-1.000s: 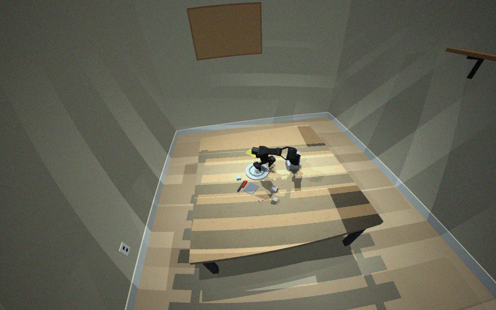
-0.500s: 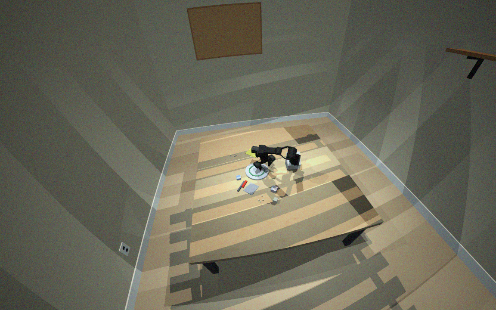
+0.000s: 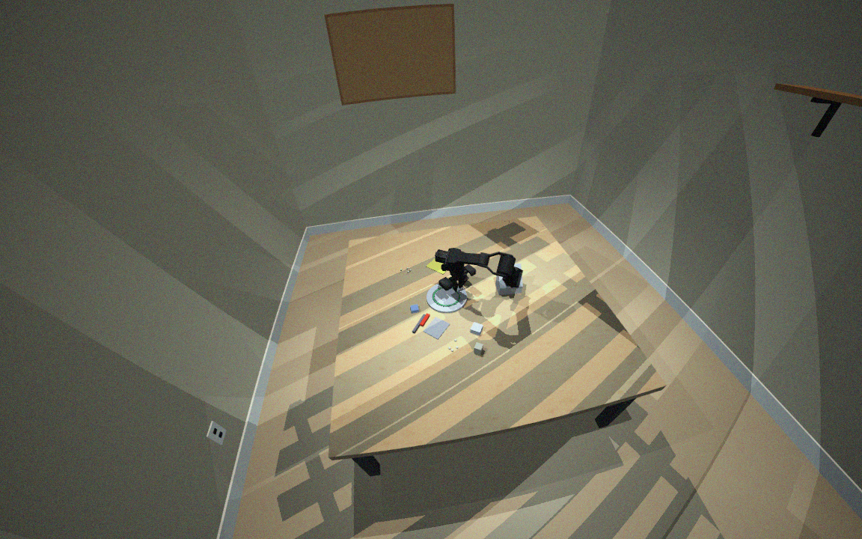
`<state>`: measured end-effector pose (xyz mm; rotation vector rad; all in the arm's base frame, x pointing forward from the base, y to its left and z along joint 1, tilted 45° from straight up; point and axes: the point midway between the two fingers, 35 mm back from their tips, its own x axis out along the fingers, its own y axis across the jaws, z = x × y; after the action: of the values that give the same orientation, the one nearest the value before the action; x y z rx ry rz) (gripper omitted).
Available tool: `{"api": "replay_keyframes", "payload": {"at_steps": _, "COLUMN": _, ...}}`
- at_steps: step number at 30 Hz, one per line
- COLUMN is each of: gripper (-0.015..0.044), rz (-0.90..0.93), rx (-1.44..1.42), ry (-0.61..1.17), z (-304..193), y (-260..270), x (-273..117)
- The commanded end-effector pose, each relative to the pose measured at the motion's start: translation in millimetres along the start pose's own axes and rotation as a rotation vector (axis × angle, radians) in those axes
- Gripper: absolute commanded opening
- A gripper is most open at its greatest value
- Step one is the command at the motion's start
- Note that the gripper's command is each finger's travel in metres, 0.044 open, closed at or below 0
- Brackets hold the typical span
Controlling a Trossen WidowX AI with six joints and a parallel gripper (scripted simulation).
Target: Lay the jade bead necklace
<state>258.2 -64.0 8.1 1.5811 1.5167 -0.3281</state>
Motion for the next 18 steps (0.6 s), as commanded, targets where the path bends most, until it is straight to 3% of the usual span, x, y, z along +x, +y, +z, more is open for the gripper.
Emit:
{"api": "replay_keyframes", "payload": {"at_steps": 1, "gripper": 0.0120, "rz": 0.002, "rx": 0.000, "ry": -0.001, "z": 0.4, "y": 0.3, "x": 1.3}}
{"api": "replay_keyframes", "payload": {"at_steps": 18, "gripper": 0.0120, "rz": -0.003, "rx": 0.009, "ry": 0.012, "z": -1.3, "y": -2.2, "x": 28.1}}
